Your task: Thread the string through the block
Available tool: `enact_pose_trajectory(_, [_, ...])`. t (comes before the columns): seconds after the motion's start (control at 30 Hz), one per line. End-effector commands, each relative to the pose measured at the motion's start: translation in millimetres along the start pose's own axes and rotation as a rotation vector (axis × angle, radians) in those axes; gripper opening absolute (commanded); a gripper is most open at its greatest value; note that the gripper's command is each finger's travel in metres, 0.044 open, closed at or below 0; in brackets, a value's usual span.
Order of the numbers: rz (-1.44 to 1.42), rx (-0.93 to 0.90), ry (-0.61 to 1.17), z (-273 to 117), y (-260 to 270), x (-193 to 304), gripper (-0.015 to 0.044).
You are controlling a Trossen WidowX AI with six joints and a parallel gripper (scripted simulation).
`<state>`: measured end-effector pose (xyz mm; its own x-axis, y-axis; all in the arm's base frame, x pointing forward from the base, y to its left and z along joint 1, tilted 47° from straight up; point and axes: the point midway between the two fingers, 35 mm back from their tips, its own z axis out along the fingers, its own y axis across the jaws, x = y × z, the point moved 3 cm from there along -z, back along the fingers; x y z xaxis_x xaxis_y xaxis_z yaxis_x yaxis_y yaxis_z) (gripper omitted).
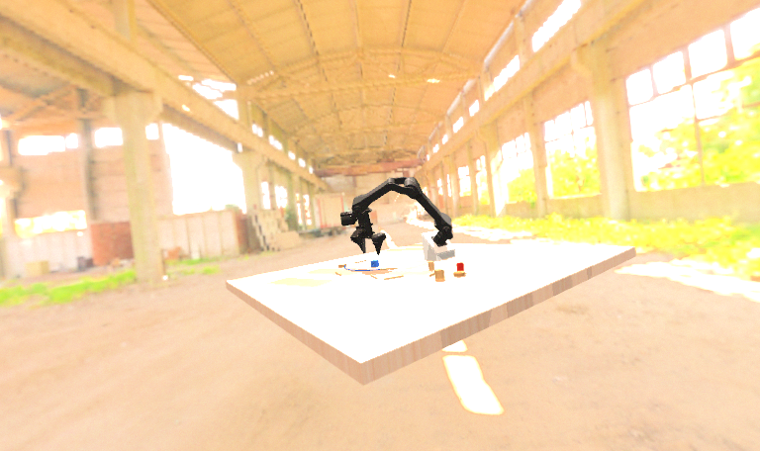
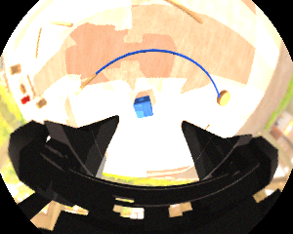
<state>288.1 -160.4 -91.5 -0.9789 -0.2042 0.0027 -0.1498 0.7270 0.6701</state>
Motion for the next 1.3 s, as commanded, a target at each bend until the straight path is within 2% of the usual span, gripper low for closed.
enact_pose_trajectory(0.0, [-0.799,0.024,-0.192,1.7,6.4,16.0,0.044])
enact_pose_trajectory(0.87, [-0.858,0.033,-0.201,0.6,4.8,16.4,0.044])
enact_pose_trajectory(1.13, [-0.858,0.033,-0.201,0.6,4.8,16.6,0.0236])
enact_pose_trajectory(1.27, [-0.856,0.035,-0.197,0.2,4.8,16.8,0.0236])
